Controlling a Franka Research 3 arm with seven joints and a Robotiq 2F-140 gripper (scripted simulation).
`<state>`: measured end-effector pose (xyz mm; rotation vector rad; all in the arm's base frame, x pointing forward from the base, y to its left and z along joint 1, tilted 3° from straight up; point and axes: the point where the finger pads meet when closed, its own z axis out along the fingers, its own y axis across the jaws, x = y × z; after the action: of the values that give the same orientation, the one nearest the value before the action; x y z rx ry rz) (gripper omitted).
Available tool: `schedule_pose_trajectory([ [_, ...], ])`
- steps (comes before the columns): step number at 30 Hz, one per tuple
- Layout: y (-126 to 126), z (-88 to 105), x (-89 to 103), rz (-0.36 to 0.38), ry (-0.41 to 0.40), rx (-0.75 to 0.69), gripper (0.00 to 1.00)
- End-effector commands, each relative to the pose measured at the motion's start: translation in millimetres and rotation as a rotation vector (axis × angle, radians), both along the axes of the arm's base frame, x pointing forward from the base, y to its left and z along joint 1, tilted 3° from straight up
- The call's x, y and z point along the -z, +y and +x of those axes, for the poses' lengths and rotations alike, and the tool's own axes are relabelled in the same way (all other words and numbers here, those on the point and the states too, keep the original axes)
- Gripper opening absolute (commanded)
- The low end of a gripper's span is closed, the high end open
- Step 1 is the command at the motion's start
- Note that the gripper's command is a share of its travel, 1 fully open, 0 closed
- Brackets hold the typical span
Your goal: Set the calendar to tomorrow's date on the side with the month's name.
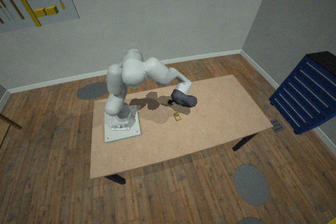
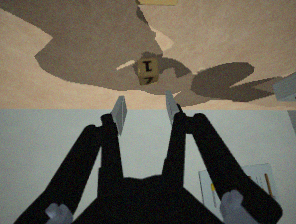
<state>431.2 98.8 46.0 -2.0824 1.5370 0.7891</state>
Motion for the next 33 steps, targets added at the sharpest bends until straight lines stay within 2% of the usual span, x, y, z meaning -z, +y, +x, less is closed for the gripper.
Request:
schedule_pose_trajectory([
  [1, 1.6, -5.3, -9.7, 0.003, 0.027, 0.009, 0.41],
  [13, 1.9, -5.4, -15.3, -0.003, 0.027, 0.009, 0.41],
  [16, 2.6, -6.5, -14.6, -0.055, 0.018, 0.007, 0.41],
  [21, 4.1, -6.8, -15.9, -0.207, -0.029, 0.007, 0.41],
  [23, 4.1, -6.8, -15.9, -0.207, -0.029, 0.007, 0.41],
  [25, 4.5, -6.1, -17.2, -0.244, -0.046, 0.008, 0.41],
  [30, 7.2, -7.0, -19.2, -0.253, -0.048, 0.008, 0.41],
  [33, 6.9, -8.7, -18.1, -0.307, -0.055, 0.005, 0.41],
])
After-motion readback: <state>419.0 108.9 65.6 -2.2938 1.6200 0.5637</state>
